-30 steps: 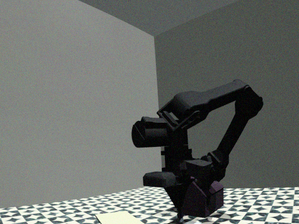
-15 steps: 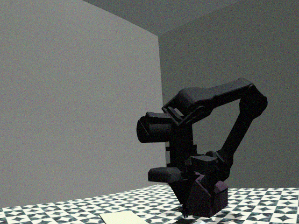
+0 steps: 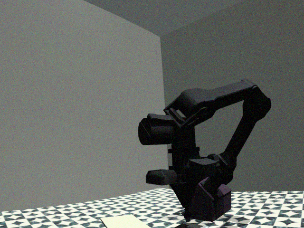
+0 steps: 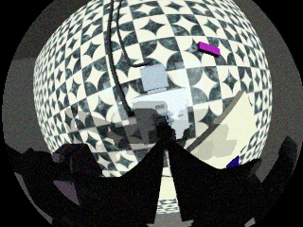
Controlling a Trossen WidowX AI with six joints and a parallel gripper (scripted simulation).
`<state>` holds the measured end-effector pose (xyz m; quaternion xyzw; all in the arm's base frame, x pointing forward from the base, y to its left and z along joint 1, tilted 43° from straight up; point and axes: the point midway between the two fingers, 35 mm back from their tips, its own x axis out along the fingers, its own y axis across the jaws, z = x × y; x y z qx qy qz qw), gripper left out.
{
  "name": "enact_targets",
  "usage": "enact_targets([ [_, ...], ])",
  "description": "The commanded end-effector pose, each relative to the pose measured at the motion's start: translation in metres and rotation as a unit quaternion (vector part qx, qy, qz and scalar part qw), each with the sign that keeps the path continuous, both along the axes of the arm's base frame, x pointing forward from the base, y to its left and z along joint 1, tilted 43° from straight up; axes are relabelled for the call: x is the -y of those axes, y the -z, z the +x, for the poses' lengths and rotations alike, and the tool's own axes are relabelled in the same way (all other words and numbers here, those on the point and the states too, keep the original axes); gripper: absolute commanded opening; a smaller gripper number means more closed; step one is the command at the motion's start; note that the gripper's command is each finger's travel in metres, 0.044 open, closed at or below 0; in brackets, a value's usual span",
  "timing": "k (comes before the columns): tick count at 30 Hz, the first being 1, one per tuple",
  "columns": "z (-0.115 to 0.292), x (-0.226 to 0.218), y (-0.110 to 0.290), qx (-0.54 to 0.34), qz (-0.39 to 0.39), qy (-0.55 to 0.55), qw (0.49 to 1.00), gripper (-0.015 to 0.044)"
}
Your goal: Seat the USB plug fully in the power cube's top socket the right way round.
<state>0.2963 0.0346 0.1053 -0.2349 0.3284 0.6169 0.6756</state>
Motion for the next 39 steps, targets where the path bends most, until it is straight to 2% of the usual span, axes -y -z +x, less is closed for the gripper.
enact_targets([
  [1, -0.0001, 0.0001, 0.0004, -0.034, 0.001, 0.037, 0.999, 0.0],
  [20, -0.0001, 0.0, 0.0004, -0.2, 0.007, 0.216, 0.956, 0.0],
  [39, -0.0001, 0.0, 0.0004, -0.353, 0.012, 0.382, 0.854, 0.0],
])
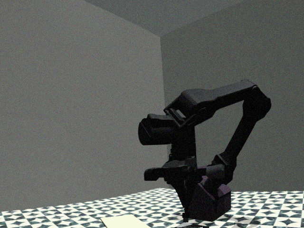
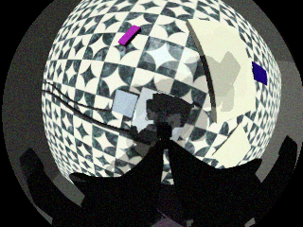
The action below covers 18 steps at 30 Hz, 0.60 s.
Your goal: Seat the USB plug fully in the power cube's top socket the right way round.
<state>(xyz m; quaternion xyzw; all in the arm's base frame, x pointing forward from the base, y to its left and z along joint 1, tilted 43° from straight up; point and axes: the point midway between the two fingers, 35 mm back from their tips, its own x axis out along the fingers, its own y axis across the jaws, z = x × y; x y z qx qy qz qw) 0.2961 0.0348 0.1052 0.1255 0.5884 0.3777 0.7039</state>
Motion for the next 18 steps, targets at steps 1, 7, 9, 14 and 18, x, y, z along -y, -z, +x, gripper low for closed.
enact_targets([
  [1, 0.0001, 0.0002, 0.0002, -0.033, 0.001, 0.037, 0.999, 0.0],
  [7, 0.0001, 0.0002, 0.0002, -0.086, 0.003, 0.094, 0.992, 0.0],
  [9, 0.0001, 0.0002, 0.0002, -0.104, 0.003, 0.113, 0.988, 0.0],
  [14, 0.0001, 0.0002, 0.0002, -0.148, 0.005, 0.16, 0.976, 0.0],
  [18, 0.0001, 0.0002, 0.0002, -0.182, 0.006, 0.198, 0.963, 0.0],
])
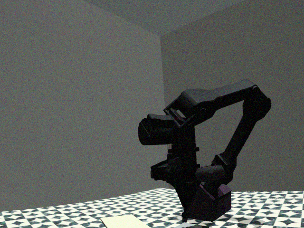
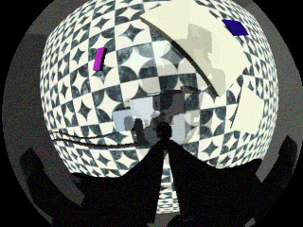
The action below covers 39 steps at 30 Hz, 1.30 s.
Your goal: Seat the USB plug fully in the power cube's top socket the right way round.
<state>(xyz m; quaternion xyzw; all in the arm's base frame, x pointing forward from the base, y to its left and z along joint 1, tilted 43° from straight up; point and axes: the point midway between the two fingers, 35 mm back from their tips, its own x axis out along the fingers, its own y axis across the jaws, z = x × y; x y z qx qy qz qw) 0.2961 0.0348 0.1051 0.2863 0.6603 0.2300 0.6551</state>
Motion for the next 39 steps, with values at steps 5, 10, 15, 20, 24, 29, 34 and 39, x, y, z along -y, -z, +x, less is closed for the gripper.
enact_targets([
  [5, 0.0001, 0.0002, 0.0002, -0.069, 0.002, 0.075, 0.995, 0.0],
  [10, 0.0001, 0.0002, 0.0002, -0.113, 0.003, 0.123, 0.986, 0.0],
  [15, 0.0001, 0.0002, 0.0002, -0.156, 0.005, 0.17, 0.973, 0.0],
  [20, 0.0001, 0.0002, 0.0002, -0.199, 0.006, 0.216, 0.956, 0.0],
  [24, 0.0001, 0.0002, 0.0002, -0.233, 0.008, 0.252, 0.939, 0.0],
  [29, 0.0001, 0.0002, 0.0002, -0.274, 0.009, 0.297, 0.915, 0.0],
  [34, 0.0001, 0.0002, 0.0002, -0.314, 0.01, 0.34, 0.886, 0.0],
  [39, 0.0001, 0.0002, 0.0002, -0.353, 0.012, 0.382, 0.854, 0.0],
])
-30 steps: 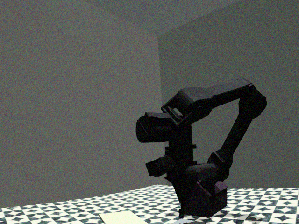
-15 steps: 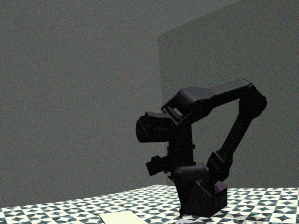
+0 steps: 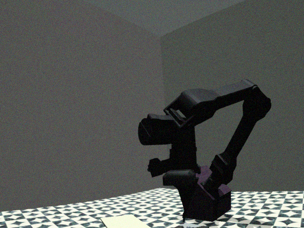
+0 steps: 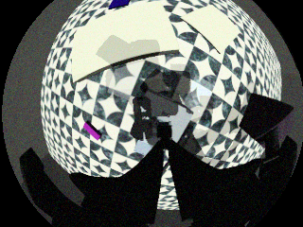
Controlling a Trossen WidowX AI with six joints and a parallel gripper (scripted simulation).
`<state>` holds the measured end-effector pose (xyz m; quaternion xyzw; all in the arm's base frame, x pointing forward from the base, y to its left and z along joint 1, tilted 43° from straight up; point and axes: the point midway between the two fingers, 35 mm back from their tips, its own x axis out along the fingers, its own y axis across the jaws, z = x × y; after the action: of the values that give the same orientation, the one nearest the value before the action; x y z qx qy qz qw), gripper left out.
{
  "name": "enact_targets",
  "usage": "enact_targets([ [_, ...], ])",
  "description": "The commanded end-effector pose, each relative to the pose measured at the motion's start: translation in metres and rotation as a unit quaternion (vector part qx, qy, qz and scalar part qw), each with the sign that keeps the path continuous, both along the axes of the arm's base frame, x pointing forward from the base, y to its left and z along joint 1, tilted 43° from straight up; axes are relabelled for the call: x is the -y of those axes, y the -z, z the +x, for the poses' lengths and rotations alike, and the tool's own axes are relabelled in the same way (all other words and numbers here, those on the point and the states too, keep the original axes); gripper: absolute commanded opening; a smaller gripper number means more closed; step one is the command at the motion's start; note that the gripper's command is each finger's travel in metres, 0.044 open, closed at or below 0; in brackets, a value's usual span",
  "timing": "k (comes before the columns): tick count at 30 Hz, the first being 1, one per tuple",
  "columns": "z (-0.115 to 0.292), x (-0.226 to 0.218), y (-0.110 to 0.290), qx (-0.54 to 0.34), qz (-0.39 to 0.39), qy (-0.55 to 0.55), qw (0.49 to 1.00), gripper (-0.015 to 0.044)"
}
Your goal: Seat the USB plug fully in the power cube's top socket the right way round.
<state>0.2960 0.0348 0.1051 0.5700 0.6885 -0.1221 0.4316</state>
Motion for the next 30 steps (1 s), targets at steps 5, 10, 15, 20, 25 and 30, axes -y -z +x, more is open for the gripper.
enact_targets([
  [5, 0.0001, 0.0002, 0.0002, -0.069, 0.002, 0.075, 0.995, 0.0],
  [10, 0.0001, 0.0002, 0.0002, -0.113, 0.003, 0.123, 0.986, 0.0],
  [15, 0.0001, 0.0002, 0.0002, -0.143, 0.004, 0.156, 0.977, 0.0],
  [20, 0.0001, 0.0002, 0.0002, -0.143, 0.004, 0.156, 0.977, 0.0],
  [25, 0.0001, 0.0002, 0.0002, -0.143, 0.004, 0.156, 0.977, 0.0],
  [30, 0.0003, -0.0004, 0.0002, -0.141, 0.006, 0.153, 0.978, 0.0],
])
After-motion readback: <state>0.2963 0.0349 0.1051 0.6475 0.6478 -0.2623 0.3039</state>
